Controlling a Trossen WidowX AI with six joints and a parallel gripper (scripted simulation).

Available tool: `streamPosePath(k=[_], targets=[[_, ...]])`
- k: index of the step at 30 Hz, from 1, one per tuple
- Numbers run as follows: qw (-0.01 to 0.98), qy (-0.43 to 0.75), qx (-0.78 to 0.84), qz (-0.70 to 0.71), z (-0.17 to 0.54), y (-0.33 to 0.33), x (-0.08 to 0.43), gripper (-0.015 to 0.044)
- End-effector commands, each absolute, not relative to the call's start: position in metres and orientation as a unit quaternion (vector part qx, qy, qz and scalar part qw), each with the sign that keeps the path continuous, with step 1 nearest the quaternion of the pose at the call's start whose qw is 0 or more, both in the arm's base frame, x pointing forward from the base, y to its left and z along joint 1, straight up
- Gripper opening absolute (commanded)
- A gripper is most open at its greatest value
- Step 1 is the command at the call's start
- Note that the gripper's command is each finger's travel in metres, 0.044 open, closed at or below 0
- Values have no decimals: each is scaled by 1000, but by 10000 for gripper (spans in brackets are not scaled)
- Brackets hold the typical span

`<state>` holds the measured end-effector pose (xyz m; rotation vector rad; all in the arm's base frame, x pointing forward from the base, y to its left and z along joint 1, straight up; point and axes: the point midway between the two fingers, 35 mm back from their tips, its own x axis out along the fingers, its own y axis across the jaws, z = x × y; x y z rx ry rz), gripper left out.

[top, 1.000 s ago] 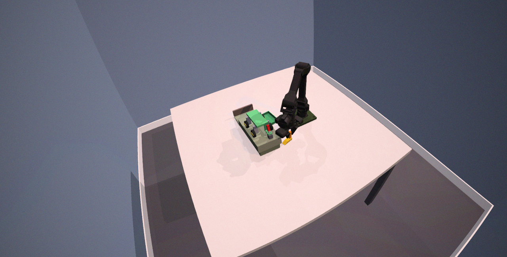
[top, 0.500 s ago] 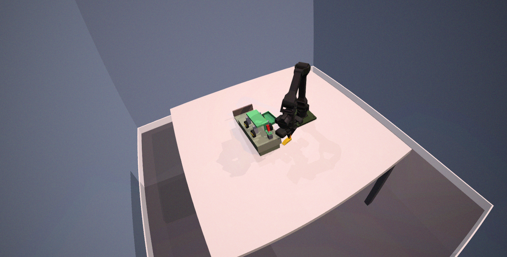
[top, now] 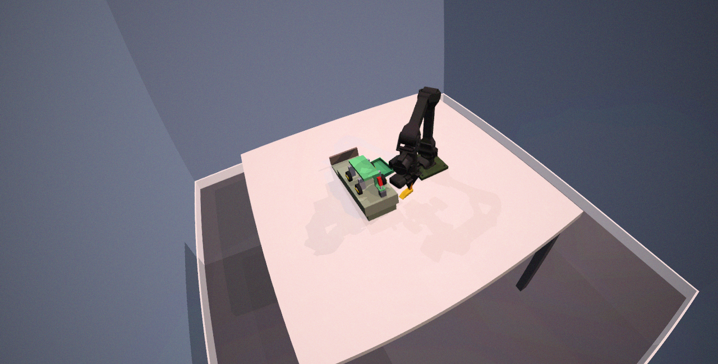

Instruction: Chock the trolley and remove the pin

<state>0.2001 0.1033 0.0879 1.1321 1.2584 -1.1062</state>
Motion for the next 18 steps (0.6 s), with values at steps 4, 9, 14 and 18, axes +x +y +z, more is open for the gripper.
streamPosePath(k=[4, 9, 14, 18], targets=[[530, 528, 476, -461, 112, 103, 200, 0], [530, 528, 476, -461, 128, 103, 199, 0], [530, 528, 476, -461, 143, 102, 199, 0], [530, 528, 476, -461, 156, 102, 199, 0]])
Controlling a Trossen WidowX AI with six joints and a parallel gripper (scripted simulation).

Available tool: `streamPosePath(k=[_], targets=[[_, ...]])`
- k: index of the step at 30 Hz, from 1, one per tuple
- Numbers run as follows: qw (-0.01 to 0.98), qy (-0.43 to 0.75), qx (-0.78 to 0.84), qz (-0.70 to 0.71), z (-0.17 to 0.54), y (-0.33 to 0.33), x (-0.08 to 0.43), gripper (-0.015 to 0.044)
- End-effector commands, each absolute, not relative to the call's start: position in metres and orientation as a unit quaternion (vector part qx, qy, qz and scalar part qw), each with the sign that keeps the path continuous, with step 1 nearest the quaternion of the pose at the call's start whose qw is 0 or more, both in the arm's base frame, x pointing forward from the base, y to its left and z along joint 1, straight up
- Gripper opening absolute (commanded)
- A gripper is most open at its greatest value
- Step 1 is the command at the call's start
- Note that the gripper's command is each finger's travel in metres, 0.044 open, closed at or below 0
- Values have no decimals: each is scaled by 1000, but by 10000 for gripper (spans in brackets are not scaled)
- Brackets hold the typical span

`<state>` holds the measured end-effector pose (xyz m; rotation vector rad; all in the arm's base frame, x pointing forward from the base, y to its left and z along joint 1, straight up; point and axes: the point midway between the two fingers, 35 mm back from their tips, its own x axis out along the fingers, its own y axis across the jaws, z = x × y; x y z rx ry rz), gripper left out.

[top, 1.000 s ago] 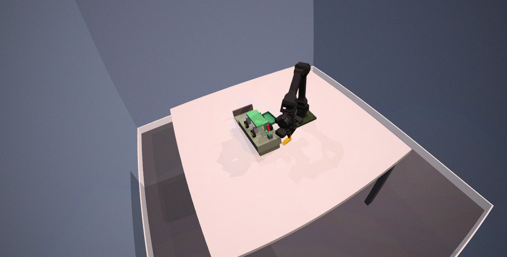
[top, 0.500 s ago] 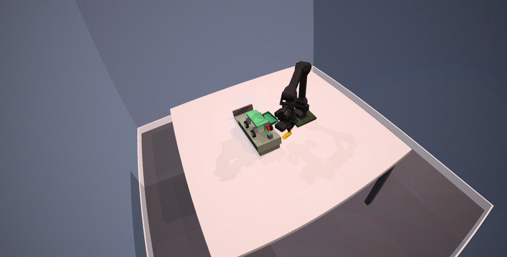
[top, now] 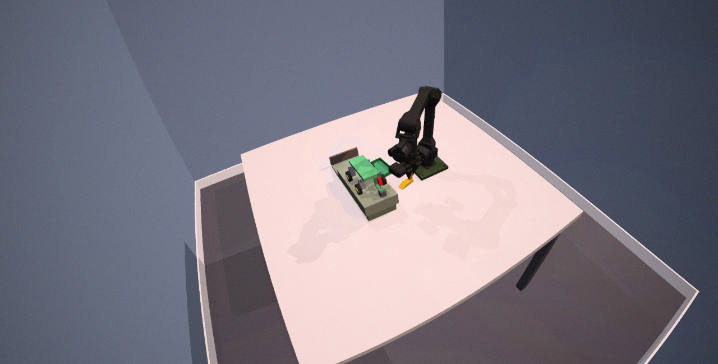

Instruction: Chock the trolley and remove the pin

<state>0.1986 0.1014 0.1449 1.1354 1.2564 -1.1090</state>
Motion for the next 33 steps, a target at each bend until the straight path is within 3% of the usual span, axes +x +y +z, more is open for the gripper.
streamPosePath(k=[1, 20, 33], targets=[[530, 528, 476, -461, 159, 102, 199, 0], [531, 530, 475, -460, 198, 104, 199, 0], [618, 612, 356, -341, 198, 104, 199, 0]])
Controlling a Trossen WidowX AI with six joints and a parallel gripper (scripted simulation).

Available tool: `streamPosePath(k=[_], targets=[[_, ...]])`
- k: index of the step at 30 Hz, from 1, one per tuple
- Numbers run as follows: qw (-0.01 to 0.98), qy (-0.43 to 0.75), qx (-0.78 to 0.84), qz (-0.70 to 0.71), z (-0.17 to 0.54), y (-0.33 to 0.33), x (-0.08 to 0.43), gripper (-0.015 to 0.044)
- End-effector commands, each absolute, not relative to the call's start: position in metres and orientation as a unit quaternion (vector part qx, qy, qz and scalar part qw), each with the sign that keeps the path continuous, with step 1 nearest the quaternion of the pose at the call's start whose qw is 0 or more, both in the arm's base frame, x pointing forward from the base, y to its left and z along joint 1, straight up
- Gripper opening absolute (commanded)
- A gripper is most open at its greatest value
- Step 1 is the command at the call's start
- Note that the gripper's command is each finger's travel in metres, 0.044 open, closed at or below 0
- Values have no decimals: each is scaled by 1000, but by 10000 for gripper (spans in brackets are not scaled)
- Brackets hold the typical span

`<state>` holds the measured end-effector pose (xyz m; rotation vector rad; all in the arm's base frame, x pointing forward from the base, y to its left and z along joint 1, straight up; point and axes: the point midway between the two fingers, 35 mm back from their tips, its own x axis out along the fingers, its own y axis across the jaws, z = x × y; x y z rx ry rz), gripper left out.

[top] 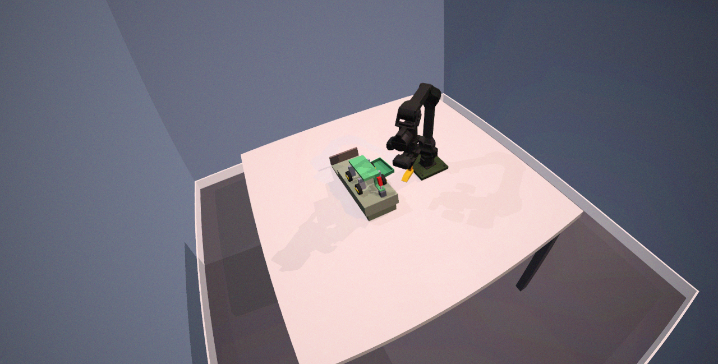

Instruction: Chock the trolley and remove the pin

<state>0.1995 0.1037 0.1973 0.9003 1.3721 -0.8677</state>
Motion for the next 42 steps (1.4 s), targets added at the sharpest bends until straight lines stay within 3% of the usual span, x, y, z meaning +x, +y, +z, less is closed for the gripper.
streamPosePath(k=[1, 24, 42], targets=[[624, 618, 345, -330, 198, 104, 199, 0], [709, 697, 84, -72, 198, 104, 199, 0], [711, 698, 62, -52, 197, 72, 204, 0]])
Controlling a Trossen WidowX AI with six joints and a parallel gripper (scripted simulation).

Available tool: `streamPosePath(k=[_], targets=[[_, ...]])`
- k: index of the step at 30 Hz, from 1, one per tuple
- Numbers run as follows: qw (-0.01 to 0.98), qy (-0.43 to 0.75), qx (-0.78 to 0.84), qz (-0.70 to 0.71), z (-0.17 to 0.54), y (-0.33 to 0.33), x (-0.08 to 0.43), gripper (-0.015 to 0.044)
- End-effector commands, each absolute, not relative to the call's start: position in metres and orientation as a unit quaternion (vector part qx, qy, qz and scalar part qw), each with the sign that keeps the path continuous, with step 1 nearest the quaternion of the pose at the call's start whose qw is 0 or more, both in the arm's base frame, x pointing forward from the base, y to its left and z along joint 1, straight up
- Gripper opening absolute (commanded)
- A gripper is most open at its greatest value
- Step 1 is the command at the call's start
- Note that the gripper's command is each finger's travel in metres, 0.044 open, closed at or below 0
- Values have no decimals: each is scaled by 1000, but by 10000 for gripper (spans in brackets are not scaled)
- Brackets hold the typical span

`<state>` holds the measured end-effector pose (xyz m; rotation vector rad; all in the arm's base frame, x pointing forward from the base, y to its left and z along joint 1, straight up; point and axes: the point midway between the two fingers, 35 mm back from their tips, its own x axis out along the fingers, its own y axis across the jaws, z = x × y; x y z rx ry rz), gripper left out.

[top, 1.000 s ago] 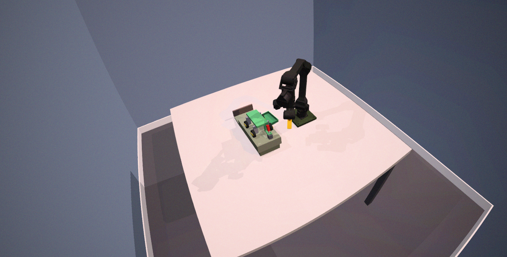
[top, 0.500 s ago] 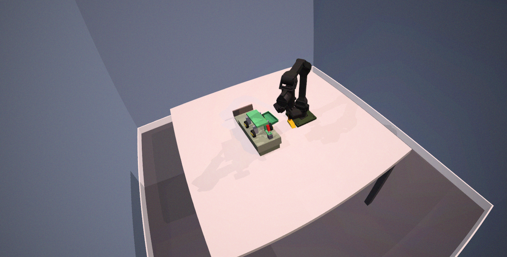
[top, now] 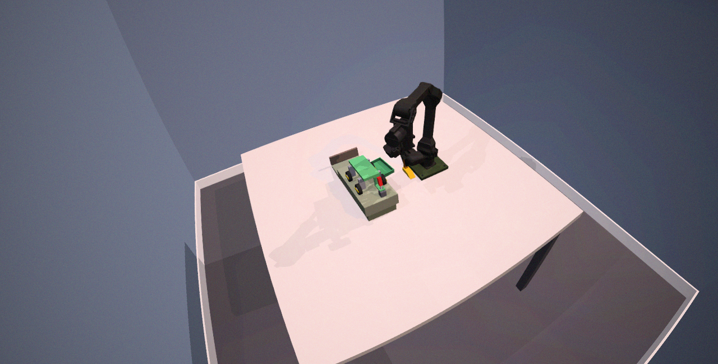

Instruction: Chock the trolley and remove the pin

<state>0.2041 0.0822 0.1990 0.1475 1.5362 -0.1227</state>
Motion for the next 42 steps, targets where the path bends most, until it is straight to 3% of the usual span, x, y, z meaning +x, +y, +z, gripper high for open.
streamPosePath(k=[1, 42], targets=[[711, 698, 61, -52, 197, 68, 204, 0], [712, 698, 56, -55, 189, -71, 217, 0]])
